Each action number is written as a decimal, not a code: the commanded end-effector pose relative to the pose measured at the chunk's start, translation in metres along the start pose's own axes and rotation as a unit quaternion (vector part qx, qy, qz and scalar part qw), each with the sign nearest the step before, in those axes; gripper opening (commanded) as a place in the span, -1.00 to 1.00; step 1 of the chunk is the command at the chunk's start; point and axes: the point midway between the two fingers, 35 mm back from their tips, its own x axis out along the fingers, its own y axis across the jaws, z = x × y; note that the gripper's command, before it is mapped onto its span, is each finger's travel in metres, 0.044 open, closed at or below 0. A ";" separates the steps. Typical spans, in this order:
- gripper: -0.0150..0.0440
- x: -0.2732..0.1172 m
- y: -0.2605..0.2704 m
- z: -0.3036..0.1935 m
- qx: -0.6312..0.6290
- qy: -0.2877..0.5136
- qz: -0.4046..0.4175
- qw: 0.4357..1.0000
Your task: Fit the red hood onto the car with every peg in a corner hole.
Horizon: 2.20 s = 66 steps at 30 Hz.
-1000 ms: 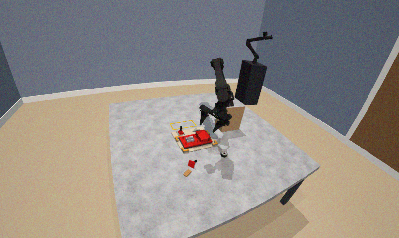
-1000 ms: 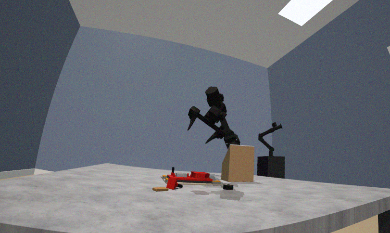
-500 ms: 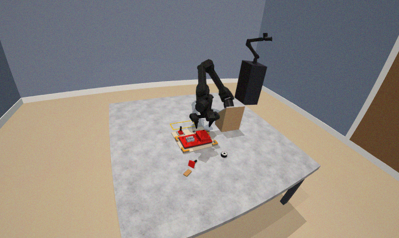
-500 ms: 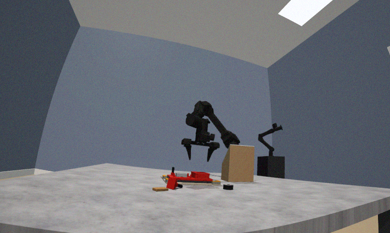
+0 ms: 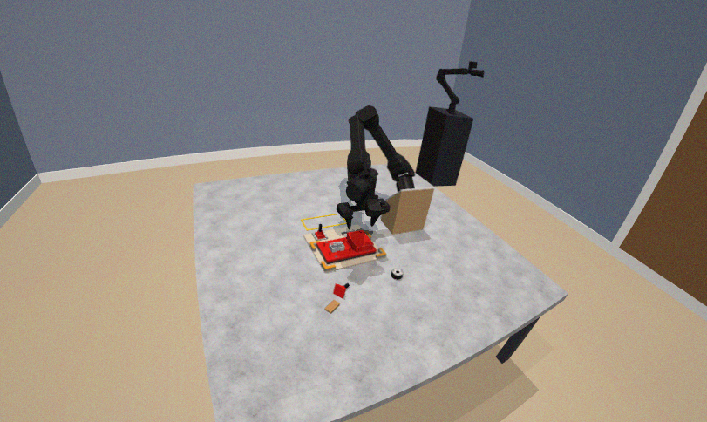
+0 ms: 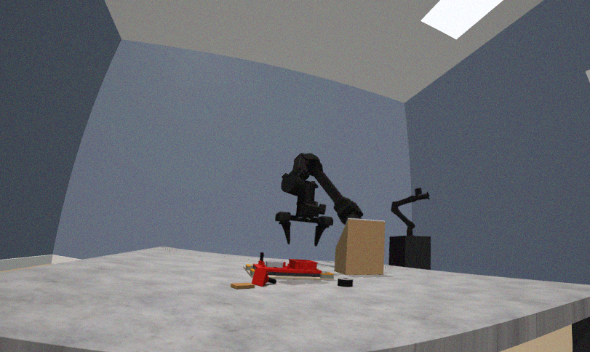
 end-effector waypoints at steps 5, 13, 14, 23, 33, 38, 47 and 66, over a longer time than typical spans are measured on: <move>1.00 0.009 0.003 -0.001 -0.004 0.002 0.003 1.000; 1.00 0.017 0.003 -0.001 -0.004 0.002 0.003 1.000; 1.00 0.018 0.003 -0.001 -0.004 0.002 0.003 1.000; 1.00 0.026 0.003 -0.001 -0.004 0.003 0.003 1.000; 1.00 0.035 0.004 -0.001 -0.004 0.003 0.003 1.000; 1.00 0.040 0.004 -0.001 -0.004 0.003 0.003 1.000; 1.00 0.048 0.005 -0.001 -0.004 0.004 0.003 1.000; 1.00 0.055 0.005 -0.001 -0.004 0.004 0.003 1.000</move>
